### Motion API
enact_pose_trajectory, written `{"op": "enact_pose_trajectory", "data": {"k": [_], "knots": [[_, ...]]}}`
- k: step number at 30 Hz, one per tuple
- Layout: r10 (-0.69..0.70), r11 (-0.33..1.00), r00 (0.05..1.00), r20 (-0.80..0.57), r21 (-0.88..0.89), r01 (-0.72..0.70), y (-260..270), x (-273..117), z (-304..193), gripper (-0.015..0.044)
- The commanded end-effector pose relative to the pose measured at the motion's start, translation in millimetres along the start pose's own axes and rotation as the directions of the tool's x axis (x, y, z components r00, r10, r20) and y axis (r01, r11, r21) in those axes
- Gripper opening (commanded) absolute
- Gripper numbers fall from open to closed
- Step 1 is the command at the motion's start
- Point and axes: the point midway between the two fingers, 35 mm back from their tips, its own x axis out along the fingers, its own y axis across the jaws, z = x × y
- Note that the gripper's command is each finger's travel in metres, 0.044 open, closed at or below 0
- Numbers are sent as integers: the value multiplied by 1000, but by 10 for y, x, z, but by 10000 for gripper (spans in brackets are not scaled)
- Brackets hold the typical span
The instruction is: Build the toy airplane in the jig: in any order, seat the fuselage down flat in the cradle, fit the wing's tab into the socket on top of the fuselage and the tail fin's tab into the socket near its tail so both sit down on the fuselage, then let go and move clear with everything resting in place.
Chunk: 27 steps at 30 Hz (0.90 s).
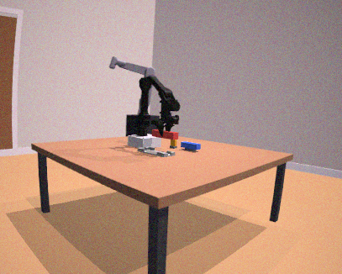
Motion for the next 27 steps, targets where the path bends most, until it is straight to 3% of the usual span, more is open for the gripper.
{"op": "enact_pose_trajectory", "data": {"k": [1, 18, 25, 27], "knots": [[2, 1000, 1000, 0, -2, -2, -97, 59, -29, 0], [-3, 1000, 1000, -1, 7, 3, -524, 292, -198, 0], [-3, 1000, 1000, -1, 7, 3, -524, 291, -197, 184], [-3, 1000, 1000, -1, 7, 3, -524, 291, -197, 196]]}}
